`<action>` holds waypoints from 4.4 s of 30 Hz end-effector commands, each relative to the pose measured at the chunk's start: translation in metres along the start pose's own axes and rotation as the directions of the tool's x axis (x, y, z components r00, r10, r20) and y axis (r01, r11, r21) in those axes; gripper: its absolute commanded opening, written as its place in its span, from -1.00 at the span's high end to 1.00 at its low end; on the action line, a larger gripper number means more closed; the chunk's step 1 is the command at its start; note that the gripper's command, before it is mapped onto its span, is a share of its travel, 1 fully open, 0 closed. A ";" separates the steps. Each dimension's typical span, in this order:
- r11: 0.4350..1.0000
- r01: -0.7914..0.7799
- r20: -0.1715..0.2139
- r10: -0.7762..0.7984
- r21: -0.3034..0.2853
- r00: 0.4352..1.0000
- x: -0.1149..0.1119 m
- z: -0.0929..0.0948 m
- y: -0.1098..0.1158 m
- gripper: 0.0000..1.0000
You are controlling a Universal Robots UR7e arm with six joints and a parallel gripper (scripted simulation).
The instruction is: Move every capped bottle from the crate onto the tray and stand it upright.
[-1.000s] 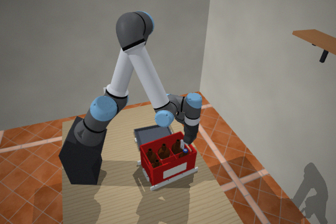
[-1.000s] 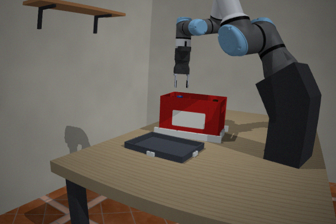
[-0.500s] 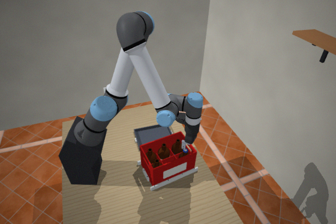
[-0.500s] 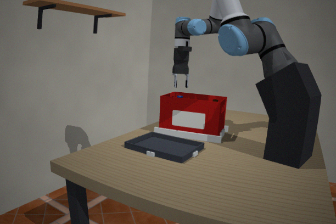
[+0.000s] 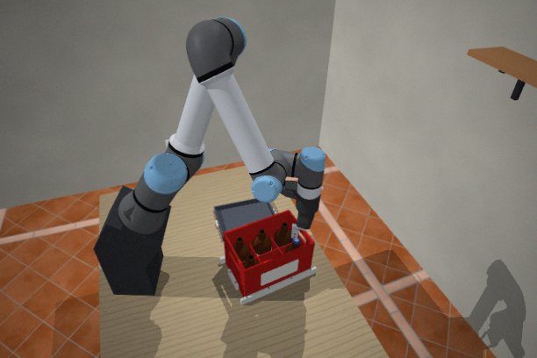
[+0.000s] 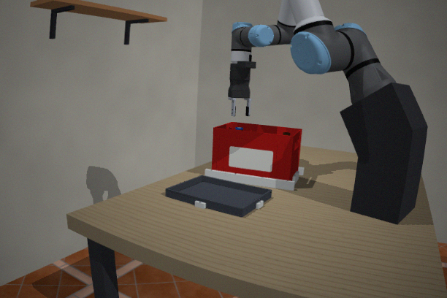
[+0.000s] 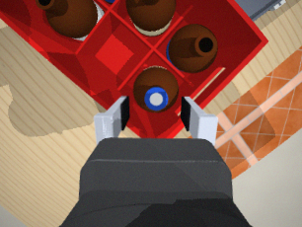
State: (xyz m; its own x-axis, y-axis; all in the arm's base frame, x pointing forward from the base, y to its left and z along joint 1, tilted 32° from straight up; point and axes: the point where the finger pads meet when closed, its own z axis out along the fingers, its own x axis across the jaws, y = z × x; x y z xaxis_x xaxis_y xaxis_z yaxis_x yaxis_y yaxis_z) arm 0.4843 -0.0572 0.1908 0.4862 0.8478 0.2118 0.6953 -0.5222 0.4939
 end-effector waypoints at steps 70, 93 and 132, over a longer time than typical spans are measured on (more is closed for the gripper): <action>0.998 0.059 -0.001 -0.059 -0.001 0.998 0.001 0.030 0.000 -1.00; 0.998 0.060 -0.001 -0.060 0.002 0.998 0.001 0.053 -0.001 -1.00; 0.998 0.060 -0.001 -0.060 0.003 0.998 0.002 0.079 -0.001 -1.00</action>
State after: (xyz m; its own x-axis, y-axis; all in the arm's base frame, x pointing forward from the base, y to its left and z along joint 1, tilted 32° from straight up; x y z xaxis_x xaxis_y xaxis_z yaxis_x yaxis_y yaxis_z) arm 0.5230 -0.0631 0.1252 0.4460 0.8762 0.1827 0.7253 -0.4734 0.4999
